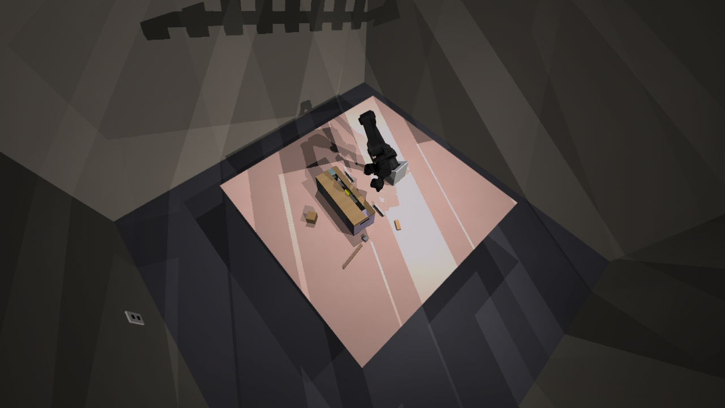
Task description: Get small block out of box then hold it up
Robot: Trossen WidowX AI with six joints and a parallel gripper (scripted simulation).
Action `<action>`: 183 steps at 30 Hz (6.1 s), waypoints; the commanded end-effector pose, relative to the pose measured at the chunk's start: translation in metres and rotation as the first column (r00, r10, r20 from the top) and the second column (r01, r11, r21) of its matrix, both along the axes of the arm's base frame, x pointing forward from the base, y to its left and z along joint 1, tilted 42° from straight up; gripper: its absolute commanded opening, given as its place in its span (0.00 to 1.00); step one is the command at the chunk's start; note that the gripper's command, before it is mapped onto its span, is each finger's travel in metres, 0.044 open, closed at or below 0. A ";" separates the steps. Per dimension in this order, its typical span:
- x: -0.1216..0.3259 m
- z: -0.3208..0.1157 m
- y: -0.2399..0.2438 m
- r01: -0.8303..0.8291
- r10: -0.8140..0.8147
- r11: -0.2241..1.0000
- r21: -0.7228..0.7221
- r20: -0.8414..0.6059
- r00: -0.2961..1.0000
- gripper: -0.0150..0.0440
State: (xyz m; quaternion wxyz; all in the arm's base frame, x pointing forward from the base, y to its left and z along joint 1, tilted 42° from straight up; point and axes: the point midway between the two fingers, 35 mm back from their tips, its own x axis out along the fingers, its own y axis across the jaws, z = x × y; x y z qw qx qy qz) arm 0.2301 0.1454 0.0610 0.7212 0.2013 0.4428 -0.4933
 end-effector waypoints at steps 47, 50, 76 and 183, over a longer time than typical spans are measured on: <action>0.063 -0.008 -0.140 0.588 -0.486 0.783 -0.204 0.390 0.782 0.93; 0.063 -0.012 -0.143 0.588 -0.486 0.782 -0.205 0.390 0.782 0.93; 0.060 -0.017 -0.164 0.592 -0.488 0.781 -0.201 0.395 0.778 0.93; 0.052 0.014 -0.198 0.592 -0.488 0.780 -0.203 0.395 0.779 0.93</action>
